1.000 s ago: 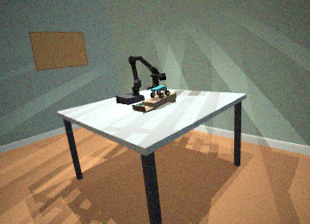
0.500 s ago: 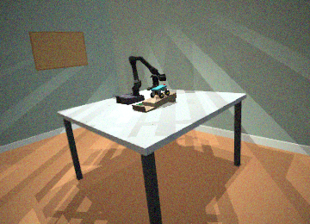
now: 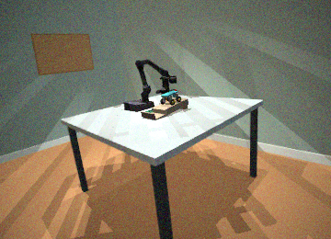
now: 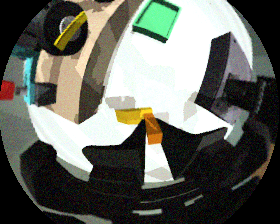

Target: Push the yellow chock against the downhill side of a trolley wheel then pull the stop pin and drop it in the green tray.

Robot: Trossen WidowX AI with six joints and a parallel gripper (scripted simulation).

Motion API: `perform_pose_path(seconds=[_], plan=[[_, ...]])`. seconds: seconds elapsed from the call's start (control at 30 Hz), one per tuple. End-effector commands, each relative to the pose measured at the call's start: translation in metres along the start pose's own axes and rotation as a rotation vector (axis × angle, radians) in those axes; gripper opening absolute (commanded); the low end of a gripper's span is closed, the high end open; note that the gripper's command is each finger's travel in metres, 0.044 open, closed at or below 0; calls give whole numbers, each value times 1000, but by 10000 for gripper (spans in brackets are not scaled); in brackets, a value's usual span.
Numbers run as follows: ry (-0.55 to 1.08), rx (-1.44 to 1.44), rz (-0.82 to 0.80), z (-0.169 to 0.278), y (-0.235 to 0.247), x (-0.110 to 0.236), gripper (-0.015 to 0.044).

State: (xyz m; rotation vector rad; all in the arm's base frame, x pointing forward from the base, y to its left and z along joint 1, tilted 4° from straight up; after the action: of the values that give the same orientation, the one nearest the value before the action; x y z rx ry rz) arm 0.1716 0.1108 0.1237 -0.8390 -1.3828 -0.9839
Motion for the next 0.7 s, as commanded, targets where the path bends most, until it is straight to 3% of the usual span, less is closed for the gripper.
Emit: perform_pose_path(seconds=[0.0, 0.67], plan=[[-5, -6, -13, 0, 0, 15, 0], [-5, -6, -13, 1, -1, 75, 0]])
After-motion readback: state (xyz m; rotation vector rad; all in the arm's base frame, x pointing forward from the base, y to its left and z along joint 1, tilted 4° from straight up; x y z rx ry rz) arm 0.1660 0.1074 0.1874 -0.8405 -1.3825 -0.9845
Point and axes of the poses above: the point midway between the two fingers, 35 mm back from their tips, its own x axis back along the fingers, its own y axis across the jaws, z = x × y, the point moved 7 cm from there along x, back along the fingers, and after that the axes turned 2 degrees about x, right-handed, at the moved point
